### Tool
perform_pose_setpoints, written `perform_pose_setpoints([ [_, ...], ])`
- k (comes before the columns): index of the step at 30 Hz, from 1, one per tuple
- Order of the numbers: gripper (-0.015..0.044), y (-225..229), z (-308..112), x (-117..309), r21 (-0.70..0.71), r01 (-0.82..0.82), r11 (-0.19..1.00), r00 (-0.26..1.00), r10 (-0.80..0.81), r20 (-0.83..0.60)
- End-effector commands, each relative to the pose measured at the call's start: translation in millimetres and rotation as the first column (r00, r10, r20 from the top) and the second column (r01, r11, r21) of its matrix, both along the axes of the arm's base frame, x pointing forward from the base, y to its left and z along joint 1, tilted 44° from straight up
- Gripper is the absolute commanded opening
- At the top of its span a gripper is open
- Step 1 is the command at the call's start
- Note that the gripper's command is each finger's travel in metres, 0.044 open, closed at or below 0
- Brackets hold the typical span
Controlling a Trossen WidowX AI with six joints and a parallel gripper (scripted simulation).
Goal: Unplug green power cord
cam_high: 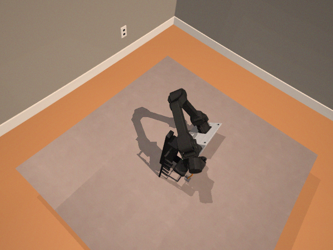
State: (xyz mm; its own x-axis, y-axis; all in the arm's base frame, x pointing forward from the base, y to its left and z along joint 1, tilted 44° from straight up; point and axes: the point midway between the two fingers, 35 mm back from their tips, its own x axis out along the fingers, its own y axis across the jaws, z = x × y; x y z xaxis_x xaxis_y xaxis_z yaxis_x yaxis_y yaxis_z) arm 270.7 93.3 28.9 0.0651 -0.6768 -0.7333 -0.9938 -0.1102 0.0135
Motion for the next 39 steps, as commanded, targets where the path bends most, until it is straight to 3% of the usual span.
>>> perform_pose_setpoints([
  [1,0.0028,0.4,0.4,-0.4,-0.001,-0.001,1.000,1.000,0.001,-0.001],
  [3,0.0000,0.7,0.3,-0.4,-0.001,-0.001,1.000,1.000,0.001,-0.001],
  [39,0.0000,45.0,-32.8,-4.8,0.001,-0.007,1.000,1.000,0.007,-0.002],
])
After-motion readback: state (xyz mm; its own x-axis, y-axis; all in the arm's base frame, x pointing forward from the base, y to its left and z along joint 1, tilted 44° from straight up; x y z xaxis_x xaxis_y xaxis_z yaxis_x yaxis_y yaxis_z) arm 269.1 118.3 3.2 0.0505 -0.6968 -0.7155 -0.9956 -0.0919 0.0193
